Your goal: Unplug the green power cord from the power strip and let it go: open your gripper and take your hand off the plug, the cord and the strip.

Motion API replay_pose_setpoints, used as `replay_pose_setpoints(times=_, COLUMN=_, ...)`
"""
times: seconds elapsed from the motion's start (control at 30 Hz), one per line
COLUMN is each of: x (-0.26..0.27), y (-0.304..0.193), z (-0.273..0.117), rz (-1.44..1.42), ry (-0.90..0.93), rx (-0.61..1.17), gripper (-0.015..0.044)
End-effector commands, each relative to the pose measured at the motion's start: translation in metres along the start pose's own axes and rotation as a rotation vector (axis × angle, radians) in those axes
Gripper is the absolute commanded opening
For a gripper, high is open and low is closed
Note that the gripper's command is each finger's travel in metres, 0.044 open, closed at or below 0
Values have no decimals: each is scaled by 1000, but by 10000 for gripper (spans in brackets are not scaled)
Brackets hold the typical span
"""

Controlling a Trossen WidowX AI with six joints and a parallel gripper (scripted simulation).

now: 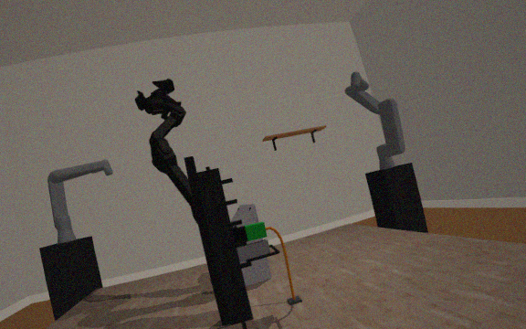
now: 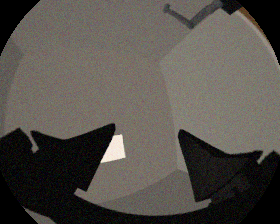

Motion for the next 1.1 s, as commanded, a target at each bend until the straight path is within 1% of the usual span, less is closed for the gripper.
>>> replay_pose_setpoints(times=0.0, x=2, y=-1, z=-1, rz=2, ry=8, rx=1, gripper=374)
replay_pose_setpoints(times=0.07, x=15, y=-9, z=-6, rz=19, ry=69, rx=14, gripper=321)
replay_pose_setpoints(times=0.27, x=72, y=-50, z=-41, rz=91, ry=341, rx=102, gripper=164)
replay_pose_setpoints(times=0.5, x=121, y=-103, z=-98, rz=172, ry=620, rx=252, gripper=160)
replay_pose_setpoints(times=0.7, x=151, y=-149, z=-157, rz=234, ry=841, rx=430, gripper=160)
replay_pose_setpoints(times=0.9, x=169, y=-190, z=-223, rz=279, ry=1039, rx=643, gripper=160)
replay_pose_setpoints(times=1.07, x=174, y=-220, z=-283, rz=313, ry=1191, rx=839, gripper=160)
Point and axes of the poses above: the point midway between the two fingers, 35 mm back from their tips, its own z axis out along the fingers, its own x axis across the jaws, y = z × x, the point moved 7 cm from there along -z, back along the fingers, and after that the axes turned 13 degrees about z, right-handed, at the moved point
